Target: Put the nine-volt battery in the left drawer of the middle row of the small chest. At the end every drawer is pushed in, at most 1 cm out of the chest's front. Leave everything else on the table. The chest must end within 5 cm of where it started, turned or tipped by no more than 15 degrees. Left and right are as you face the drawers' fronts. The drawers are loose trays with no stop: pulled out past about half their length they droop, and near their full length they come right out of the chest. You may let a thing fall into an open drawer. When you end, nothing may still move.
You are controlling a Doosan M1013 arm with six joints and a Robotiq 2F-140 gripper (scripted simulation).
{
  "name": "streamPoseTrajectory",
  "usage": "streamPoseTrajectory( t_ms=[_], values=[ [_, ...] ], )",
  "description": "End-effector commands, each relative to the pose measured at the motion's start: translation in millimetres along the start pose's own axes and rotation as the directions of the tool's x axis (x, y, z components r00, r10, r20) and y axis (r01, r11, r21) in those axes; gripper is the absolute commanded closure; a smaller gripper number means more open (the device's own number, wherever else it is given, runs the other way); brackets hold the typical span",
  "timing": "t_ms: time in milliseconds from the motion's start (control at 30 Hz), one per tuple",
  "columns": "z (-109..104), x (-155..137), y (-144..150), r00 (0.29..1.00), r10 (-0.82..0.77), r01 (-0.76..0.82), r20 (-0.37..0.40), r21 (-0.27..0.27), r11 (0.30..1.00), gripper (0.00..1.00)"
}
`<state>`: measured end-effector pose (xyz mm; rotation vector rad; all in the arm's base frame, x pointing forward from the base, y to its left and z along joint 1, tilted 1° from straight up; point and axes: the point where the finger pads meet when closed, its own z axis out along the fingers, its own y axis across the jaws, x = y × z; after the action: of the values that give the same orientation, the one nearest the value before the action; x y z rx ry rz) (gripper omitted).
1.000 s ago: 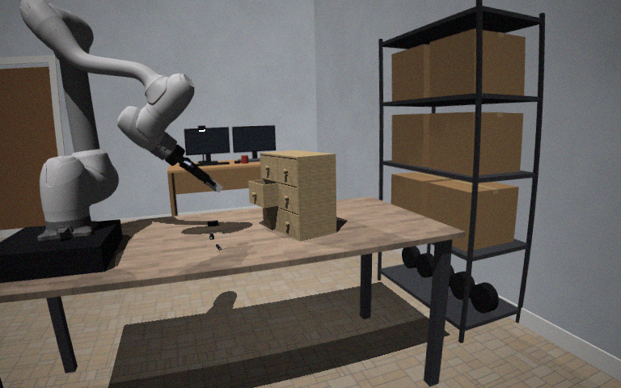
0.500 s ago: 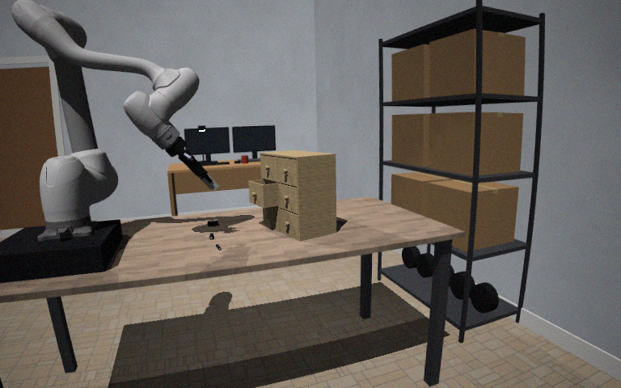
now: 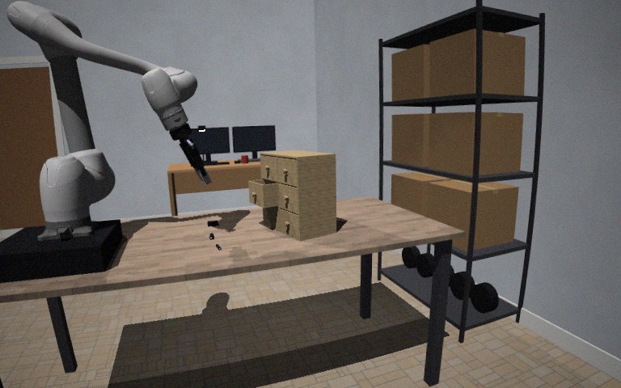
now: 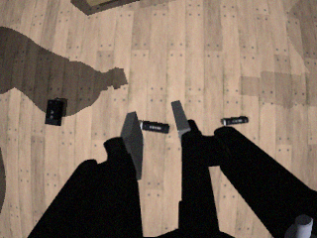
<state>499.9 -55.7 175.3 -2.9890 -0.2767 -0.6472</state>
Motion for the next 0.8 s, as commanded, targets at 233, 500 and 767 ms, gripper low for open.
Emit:
streamPoseTrajectory(
  t_ms=[233, 500, 767],
  values=[
    [-27, -9, -4, 0.955, 0.015, -0.010, 0.296, -0.017, 1.000, 0.80],
    [-35, -12, -4, 0.930, 0.016, -0.010, 0.368, -0.017, 1.000, 0.80],
    [-39, -14, -4, 0.916, 0.017, -0.010, 0.401, -0.017, 1.000, 0.80]
  ],
)
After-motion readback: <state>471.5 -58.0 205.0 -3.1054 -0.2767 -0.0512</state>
